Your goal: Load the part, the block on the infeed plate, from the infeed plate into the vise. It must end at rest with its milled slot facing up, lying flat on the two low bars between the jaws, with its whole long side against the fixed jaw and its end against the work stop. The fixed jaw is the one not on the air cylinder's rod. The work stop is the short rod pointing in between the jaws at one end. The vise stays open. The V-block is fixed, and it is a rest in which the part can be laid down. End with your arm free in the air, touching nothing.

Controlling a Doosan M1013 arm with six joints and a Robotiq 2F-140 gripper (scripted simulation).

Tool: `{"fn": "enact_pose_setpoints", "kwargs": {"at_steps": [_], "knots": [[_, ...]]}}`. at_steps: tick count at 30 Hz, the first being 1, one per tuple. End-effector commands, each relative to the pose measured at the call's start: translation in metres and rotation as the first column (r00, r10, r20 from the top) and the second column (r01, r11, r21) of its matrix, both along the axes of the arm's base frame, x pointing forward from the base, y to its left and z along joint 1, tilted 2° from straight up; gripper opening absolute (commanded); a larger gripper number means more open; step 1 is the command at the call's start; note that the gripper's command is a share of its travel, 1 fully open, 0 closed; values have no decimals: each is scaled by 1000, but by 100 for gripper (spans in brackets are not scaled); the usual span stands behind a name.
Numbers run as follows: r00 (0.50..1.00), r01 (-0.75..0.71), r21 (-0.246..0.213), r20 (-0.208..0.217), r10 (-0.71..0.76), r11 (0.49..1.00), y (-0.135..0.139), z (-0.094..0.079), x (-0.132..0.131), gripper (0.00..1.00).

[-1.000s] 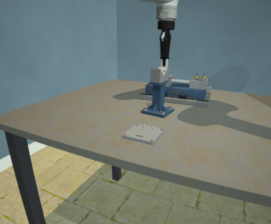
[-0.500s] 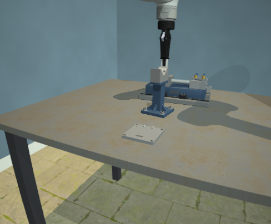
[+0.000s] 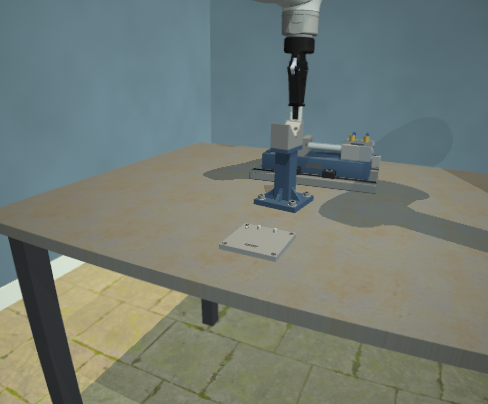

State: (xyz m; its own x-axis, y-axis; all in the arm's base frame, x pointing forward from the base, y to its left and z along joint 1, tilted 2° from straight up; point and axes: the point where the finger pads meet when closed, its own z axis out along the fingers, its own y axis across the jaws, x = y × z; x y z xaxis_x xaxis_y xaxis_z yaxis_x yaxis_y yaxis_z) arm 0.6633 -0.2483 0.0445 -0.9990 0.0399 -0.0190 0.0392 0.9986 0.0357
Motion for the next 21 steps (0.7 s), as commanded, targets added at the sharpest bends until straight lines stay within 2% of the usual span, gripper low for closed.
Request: {"fn": "enact_pose_setpoints", "kwargs": {"at_steps": [1, 21], "knots": [[1000, 2, 2, 1, -2, 1000, 3, 0, 0, 0], [1000, 2, 2, 1, -2, 1000, -24, -1, -1, 0]]}}
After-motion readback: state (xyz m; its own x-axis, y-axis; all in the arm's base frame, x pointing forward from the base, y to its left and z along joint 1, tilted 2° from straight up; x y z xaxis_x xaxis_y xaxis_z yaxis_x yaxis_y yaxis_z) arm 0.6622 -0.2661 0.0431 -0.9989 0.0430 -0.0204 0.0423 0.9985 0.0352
